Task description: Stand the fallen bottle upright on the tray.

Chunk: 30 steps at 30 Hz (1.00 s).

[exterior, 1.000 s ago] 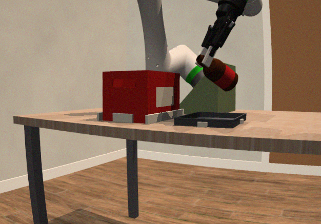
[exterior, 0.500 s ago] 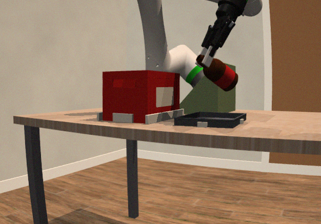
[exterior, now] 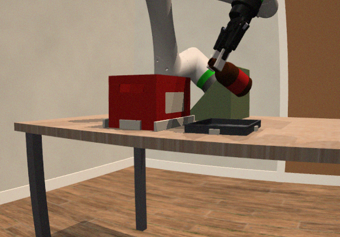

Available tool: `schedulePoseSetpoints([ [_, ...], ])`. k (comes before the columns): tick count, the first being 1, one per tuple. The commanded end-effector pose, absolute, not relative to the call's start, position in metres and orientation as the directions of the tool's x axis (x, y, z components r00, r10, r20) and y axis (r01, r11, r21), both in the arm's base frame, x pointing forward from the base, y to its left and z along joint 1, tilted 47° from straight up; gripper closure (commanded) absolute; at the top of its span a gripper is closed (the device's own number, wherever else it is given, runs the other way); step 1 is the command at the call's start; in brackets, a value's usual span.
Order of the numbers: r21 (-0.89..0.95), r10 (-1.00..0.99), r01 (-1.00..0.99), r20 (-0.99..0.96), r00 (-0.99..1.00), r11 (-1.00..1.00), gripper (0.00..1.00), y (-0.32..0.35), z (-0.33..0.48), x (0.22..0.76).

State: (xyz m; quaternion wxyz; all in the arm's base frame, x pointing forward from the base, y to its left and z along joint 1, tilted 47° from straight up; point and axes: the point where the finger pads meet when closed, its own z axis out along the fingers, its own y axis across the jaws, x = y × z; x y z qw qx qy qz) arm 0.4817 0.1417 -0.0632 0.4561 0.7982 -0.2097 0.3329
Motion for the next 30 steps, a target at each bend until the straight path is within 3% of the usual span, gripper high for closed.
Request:
schedulePoseSetpoints([
  [1, 0.588, -0.025, -0.639, 0.726, 0.688, -0.496, 1.0, 0.1418, -0.0632, 0.4817],
  [30, 0.588, 0.103, -0.639, 0.77, 0.63, -0.496, 1.0, 0.1423, -0.065, 0.4797],
])
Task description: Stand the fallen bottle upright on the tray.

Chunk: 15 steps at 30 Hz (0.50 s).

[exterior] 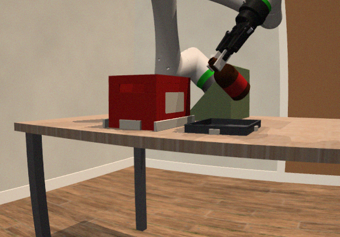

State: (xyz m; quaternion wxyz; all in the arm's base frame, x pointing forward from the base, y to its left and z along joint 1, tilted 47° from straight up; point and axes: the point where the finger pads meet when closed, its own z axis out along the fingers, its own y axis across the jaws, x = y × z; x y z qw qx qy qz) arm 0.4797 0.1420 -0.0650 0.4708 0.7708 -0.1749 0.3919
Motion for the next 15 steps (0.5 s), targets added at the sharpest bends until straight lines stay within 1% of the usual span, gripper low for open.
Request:
schedulePoseSetpoints([
  [1, 0.588, 0.105, -0.639, 0.771, 0.628, -0.496, 1.0, 0.1424, -0.0651, 0.4797],
  [15, 0.588, 0.111, -0.638, 0.773, 0.625, -0.497, 1.0, 0.1426, -0.0652, 0.4796],
])
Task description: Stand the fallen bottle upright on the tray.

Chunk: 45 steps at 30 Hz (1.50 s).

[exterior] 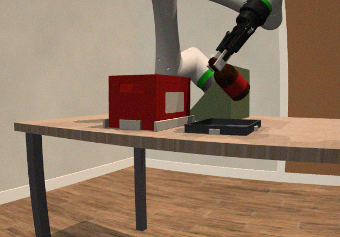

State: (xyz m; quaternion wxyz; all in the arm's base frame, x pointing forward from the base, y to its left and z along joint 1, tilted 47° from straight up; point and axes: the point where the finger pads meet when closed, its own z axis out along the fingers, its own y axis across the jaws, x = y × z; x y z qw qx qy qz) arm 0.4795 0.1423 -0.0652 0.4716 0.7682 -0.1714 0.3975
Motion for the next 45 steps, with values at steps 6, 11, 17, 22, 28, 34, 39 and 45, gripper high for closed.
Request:
schedulePoseSetpoints([
  [6, 0.588, 0.111, -0.638, 0.773, 0.625, -0.497, 1.0, 0.1426, -0.0652, 0.4796],
  [11, 0.588, 0.111, -0.638, 0.773, 0.625, -0.497, 1.0, 0.1426, -0.0652, 0.4796],
  [17, 0.588, 0.111, -0.638, 0.773, 0.625, -0.497, 1.0, 0.1426, -0.0652, 0.4796],
  [22, 0.588, 0.111, -0.638, 0.773, 0.625, -0.497, 1.0, 0.1426, -0.0652, 0.4796],
  [28, 0.588, 0.111, -0.638, 0.773, 0.625, -0.497, 1.0, 0.1426, -0.0652, 0.4796],
  [34, 0.588, 0.112, -0.638, 0.773, 0.625, -0.497, 1.0, 0.1425, -0.0652, 0.4796],
  [39, 0.588, 0.12, -0.639, 0.775, 0.62, -0.496, 1.0, 0.1424, -0.0653, 0.4795],
  [45, 0.589, 0.134, -0.639, 0.779, 0.613, -0.495, 1.0, 0.1421, -0.0654, 0.4793],
])
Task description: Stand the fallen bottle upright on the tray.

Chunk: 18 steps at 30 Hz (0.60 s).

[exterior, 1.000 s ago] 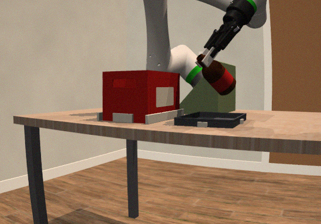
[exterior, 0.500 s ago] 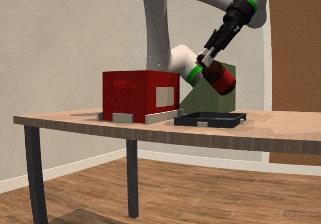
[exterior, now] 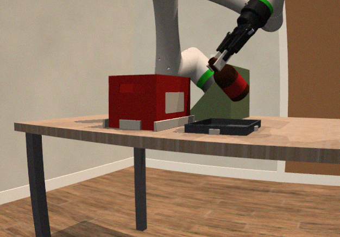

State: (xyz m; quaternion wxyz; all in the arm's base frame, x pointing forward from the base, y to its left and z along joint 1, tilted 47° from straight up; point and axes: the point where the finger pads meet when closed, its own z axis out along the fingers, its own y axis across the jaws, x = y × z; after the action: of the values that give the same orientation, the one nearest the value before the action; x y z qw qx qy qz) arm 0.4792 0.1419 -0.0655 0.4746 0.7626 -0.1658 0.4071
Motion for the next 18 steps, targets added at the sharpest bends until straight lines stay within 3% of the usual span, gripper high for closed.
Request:
schedulePoseSetpoints([
  [1, 0.589, 0.138, -0.639, 0.78, 0.611, -0.495, 1.0, 0.142, -0.0655, 0.4792],
  [18, 0.589, 0.224, -0.64, 0.797, 0.561, -0.494, 1.0, 0.1419, -0.0668, 0.478],
])
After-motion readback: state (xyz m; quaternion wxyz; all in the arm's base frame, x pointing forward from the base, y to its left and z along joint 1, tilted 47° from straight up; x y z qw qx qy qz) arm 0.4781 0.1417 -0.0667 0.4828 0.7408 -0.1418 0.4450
